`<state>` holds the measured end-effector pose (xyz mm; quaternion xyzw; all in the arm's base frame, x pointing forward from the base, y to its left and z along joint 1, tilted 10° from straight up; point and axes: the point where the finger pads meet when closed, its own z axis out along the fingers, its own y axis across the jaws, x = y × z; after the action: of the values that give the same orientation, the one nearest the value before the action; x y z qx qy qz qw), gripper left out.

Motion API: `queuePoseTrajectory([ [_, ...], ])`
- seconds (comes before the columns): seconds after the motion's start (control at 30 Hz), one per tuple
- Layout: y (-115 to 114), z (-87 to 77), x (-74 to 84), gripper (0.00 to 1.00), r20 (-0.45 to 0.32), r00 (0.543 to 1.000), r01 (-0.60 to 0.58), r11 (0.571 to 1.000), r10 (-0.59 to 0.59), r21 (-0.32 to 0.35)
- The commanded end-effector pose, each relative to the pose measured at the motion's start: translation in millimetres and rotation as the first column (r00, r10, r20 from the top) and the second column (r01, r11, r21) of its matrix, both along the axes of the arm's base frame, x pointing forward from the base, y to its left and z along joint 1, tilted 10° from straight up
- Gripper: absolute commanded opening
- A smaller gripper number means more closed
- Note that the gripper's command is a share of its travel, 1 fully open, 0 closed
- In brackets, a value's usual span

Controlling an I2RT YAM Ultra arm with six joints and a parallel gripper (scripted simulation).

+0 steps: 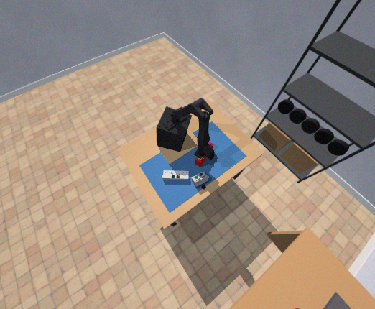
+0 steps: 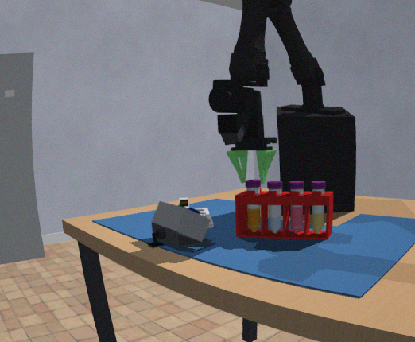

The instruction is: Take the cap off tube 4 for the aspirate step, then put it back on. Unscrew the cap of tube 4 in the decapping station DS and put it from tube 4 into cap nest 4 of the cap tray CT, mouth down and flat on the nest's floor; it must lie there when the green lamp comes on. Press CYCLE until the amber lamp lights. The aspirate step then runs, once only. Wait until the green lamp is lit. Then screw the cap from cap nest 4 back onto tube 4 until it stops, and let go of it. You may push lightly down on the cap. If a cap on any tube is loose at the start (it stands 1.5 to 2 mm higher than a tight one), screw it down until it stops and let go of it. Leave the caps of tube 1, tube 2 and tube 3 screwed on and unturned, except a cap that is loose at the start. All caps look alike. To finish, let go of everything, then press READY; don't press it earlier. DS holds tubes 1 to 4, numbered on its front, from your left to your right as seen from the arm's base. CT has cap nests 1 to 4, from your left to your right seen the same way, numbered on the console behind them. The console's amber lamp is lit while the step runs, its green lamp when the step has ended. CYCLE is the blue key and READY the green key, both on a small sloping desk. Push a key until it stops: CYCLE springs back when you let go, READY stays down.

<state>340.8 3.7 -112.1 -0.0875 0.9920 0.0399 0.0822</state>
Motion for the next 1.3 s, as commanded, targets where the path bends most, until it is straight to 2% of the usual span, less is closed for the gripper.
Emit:
queuePoseTrajectory([
  [0.0,0,2.6,1.4,0.49,-0.017,0.978,0.206,0.978,-0.206,0.032],
  [0.23,0,2.6,1.3,0.49,-0.017,0.978,0.206,0.978,-0.206,0.032],
  [0.27,0,2.6,1.3,0.0,-0.017,0.978,0.206,0.978,-0.206,0.032],
  [0.73,0,2.6,1.4,0.0,-0.017,0.978,0.206,0.978,-0.206,0.032],
  [0.97,-2,23.3,-1.9,0.0,-0.017,0.978,0.206,0.978,-0.206,0.032],
  [1.27,-4,37.7,-4.2,0.0,-0.017,0.978,0.206,0.978,-0.206,0.032],
])
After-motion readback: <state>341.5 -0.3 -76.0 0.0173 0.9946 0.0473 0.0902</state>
